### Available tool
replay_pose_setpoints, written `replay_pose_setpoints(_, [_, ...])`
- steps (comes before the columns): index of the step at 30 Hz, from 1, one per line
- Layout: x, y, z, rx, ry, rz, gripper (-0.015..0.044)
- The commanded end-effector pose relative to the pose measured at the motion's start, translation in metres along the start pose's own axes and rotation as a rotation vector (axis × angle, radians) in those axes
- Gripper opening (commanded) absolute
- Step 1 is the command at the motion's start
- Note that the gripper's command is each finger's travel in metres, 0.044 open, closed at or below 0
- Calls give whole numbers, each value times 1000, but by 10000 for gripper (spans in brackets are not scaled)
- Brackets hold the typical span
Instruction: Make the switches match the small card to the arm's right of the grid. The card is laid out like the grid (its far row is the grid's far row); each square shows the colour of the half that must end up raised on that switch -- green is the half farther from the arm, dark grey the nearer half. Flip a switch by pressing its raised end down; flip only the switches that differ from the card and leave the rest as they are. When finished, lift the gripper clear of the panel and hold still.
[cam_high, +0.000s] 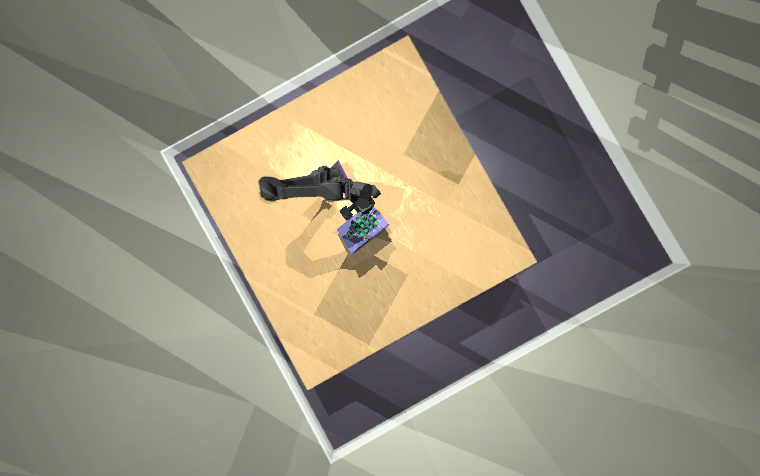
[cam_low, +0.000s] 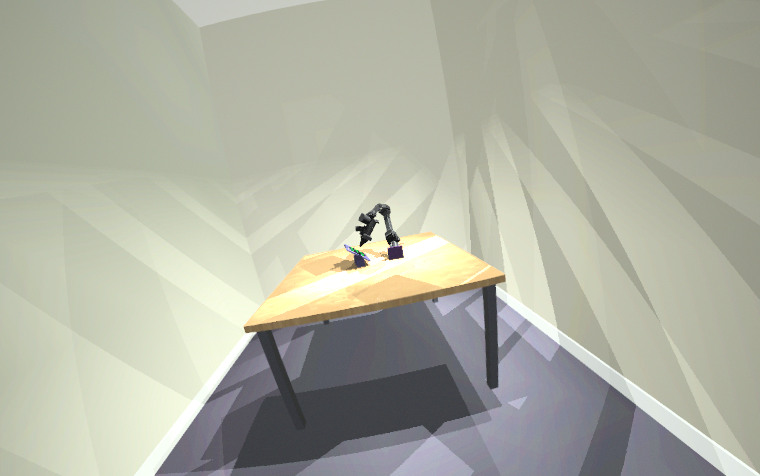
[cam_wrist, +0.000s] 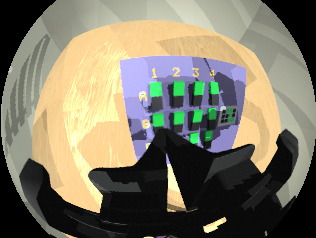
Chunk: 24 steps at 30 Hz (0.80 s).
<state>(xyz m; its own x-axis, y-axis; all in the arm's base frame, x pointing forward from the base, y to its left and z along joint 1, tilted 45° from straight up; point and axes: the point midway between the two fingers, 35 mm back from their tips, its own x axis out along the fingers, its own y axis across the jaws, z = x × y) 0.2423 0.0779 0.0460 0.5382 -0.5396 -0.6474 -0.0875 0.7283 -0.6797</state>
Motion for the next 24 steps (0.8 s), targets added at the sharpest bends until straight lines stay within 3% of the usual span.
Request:
replay_pose_setpoints(1, [13, 0, -4, -12, 19, -3, 0])
replay_pose_setpoints(24, [37, 0, -4, -12, 18, -4, 0])
